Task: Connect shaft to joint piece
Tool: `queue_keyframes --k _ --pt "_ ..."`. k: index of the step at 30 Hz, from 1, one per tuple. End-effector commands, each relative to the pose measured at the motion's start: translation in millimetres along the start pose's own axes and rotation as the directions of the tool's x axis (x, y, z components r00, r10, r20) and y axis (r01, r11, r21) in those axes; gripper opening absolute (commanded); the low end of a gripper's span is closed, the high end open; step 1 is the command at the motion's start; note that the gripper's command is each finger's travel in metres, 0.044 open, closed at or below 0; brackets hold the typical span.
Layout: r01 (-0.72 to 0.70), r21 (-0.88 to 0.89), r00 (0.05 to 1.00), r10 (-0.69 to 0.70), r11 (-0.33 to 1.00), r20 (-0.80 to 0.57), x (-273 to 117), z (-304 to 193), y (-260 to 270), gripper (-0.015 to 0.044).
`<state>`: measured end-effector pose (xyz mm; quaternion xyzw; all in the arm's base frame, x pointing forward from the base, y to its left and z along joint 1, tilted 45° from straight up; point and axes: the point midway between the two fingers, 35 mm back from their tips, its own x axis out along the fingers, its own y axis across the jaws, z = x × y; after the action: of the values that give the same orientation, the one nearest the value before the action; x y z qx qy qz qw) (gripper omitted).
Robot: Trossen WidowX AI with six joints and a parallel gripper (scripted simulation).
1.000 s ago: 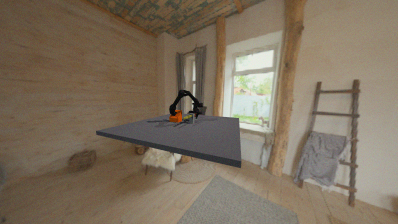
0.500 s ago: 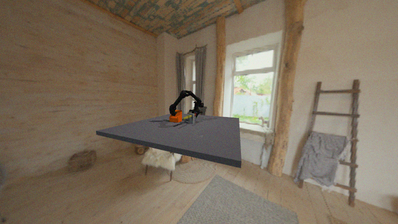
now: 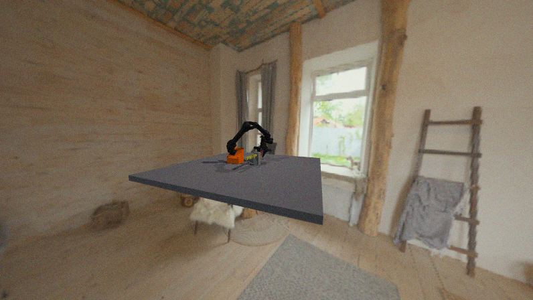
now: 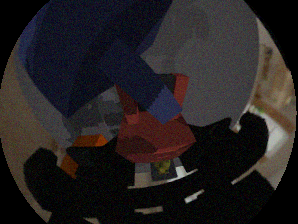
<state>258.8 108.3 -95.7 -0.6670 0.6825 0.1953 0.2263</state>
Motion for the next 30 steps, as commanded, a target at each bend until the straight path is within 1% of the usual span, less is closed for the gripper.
queue_keyframes --k 1,23,28,29,30 --pt "0.002 -0.008 1.0 -0.002 1.0 -0.009 -0.5 -0.2 -0.4 0.0" --pt "-0.004 -0.004 1.0 0.004 1.0 -0.008 -0.5 -0.4 -0.2 0.0" --pt "-0.004 -0.004 1.0 0.004 1.0 -0.008 -0.5 -0.4 -0.2 0.0131" --pt "-0.004 -0.004 1.0 0.004 1.0 -0.008 -0.5 -0.4 -0.2 0.0147" --pt "-0.004 -0.004 1.0 0.004 1.0 -0.008 -0.5 -0.4 -0.2 0.0147"
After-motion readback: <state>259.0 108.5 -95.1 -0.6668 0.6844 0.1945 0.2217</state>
